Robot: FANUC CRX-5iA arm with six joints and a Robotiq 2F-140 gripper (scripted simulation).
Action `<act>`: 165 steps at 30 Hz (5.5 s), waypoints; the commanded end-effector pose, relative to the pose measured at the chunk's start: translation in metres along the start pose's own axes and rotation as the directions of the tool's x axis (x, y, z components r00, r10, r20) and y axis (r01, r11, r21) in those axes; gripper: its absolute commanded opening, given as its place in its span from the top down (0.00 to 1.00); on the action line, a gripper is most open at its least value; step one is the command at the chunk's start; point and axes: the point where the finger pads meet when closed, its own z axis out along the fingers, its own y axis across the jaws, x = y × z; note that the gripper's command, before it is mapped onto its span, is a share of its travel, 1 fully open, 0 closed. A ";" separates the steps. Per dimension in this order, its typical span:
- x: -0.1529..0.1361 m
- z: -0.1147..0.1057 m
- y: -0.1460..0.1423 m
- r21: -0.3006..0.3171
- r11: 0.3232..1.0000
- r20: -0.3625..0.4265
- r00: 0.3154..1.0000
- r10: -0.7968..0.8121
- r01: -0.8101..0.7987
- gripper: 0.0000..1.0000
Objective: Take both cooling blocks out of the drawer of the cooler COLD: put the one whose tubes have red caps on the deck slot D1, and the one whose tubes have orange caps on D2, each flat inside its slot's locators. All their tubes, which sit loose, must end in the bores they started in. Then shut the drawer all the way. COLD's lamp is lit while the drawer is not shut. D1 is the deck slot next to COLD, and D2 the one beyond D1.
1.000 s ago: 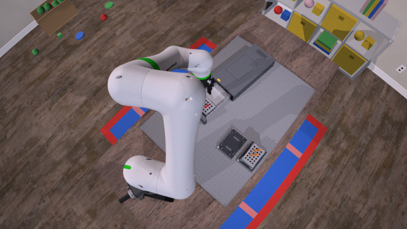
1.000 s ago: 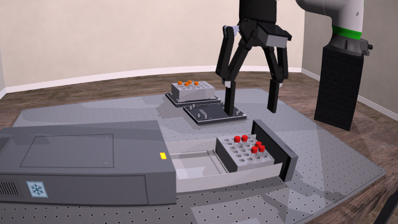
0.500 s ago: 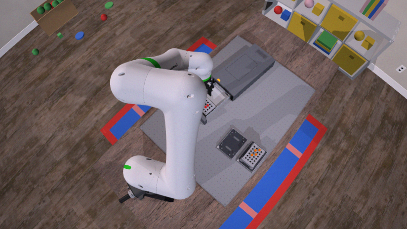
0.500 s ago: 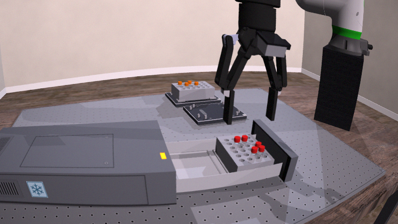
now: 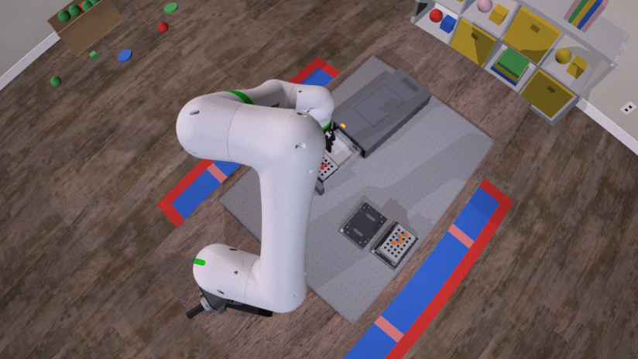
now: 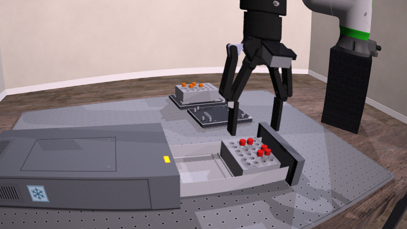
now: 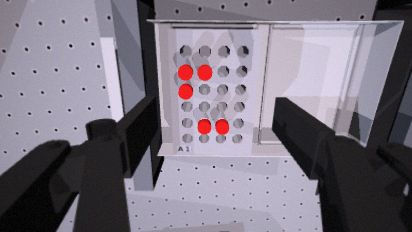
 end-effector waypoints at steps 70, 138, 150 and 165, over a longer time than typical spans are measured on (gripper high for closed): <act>0.000 0.059 0.001 -0.002 1.000 -0.001 1.000 0.000 0.000 0.37; 0.000 0.059 0.001 -0.002 1.000 -0.001 1.000 0.000 0.000 0.90; 0.000 0.057 0.001 -0.002 1.000 -0.001 1.000 0.000 0.000 0.90; 0.000 0.052 0.001 -0.002 1.000 -0.001 1.000 0.000 0.000 0.90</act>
